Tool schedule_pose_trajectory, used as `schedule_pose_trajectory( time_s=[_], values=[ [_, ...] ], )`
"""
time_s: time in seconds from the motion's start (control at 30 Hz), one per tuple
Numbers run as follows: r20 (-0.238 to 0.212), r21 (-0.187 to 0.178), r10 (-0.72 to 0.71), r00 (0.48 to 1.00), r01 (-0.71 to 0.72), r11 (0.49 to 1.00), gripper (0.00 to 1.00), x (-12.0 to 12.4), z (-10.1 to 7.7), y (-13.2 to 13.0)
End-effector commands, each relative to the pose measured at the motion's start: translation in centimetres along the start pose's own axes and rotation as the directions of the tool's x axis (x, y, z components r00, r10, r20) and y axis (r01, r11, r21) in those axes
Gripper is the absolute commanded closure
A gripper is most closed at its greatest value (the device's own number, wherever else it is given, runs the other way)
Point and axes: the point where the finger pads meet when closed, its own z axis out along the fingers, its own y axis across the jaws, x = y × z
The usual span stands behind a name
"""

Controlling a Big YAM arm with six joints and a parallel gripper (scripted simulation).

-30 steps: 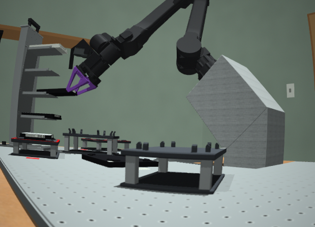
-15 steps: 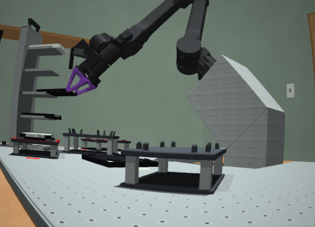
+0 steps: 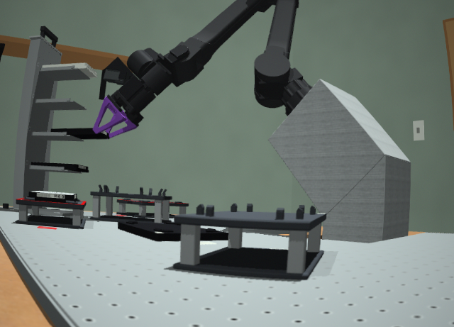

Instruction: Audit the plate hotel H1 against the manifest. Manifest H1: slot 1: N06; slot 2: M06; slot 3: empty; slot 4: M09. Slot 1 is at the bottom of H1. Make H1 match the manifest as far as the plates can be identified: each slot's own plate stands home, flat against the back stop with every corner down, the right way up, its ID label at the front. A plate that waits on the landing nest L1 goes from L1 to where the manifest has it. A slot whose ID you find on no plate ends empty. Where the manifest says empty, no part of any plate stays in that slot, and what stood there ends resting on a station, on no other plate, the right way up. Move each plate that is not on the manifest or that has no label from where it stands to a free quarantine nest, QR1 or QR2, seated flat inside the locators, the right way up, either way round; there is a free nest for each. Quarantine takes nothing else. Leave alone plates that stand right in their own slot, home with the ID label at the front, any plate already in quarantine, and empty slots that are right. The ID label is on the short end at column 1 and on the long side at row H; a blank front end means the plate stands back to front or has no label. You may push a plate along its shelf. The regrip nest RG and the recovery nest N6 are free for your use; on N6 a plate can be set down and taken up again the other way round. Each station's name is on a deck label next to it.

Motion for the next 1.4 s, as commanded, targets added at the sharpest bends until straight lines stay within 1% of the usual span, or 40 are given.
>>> schedule_pose_trajectory(
  time_s=[0.0, 0.97, 1.0, 1.17, 1.2, 1.23, 1.3, 1.33, 1.37],
  values=[
    [0.056, 0.025, 0.014, 0.998, -0.016, 1.000, 0.14, -2.9, 0.8, -1.3],
    [0.051, 0.028, 0.006, 0.999, -0.007, 1.000, 0.14, -3.2, 2.5, -1.3],
    [0.049, 0.022, 0.005, 0.999, -0.006, 1.000, 0.14, -3.2, 2.5, -1.1],
    [0.050, 0.029, 0.006, 0.999, -0.007, 1.000, 0.14, -3.3, 2.9, -1.3],
    [0.048, 0.027, 0.005, 0.999, -0.007, 1.000, 0.14, -3.3, 2.9, -1.2],
    [0.040, 0.012, 0.010, 0.999, -0.011, 1.000, 0.14, -2.6, 2.3, -0.6],
    [0.040, 0.012, 0.010, 0.999, -0.011, 1.000, 0.14, -2.6, 2.3, -0.6],
    [0.052, 0.029, 0.006, 0.999, -0.008, 1.000, 0.00, -3.2, 3.0, -1.4],
    [0.040, 0.012, 0.010, 0.999, -0.011, 1.000, 0.00, -2.6, 2.4, -0.6]
  ],
)
